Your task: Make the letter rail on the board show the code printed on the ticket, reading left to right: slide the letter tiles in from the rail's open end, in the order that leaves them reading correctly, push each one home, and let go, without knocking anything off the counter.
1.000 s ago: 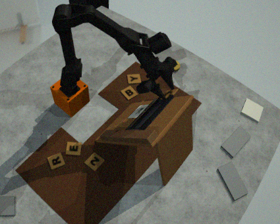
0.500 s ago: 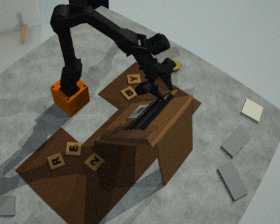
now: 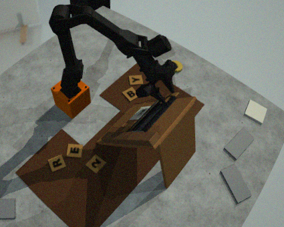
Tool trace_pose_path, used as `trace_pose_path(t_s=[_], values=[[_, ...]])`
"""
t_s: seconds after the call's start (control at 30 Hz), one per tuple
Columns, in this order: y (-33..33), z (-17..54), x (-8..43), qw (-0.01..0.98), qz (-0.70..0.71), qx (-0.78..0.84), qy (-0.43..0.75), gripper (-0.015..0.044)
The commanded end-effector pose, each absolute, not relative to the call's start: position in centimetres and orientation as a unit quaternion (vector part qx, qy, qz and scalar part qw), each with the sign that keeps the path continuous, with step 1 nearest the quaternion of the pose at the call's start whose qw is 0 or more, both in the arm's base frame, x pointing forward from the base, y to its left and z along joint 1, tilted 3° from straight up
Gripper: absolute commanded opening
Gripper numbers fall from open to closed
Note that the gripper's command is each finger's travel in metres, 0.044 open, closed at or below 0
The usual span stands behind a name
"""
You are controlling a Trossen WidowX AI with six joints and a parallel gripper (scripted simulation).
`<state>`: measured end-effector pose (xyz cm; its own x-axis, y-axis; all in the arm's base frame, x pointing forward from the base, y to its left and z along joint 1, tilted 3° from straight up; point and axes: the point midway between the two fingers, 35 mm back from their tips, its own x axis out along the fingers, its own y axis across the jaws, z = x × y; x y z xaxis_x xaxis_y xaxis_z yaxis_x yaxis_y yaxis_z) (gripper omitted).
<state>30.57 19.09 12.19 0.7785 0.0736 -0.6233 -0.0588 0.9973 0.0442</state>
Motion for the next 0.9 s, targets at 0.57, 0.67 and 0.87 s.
trace_pose_path(t_s=[0.57,0.67,0.87], values=[[18.1,12.2,30.7,0.943,0.038,0.011,0.33,0.0],[17.9,12.2,30.7,0.943,0.038,0.011,0.33,0.0],[17.6,12.2,30.7,0.943,0.038,0.01,0.33,0.0]])
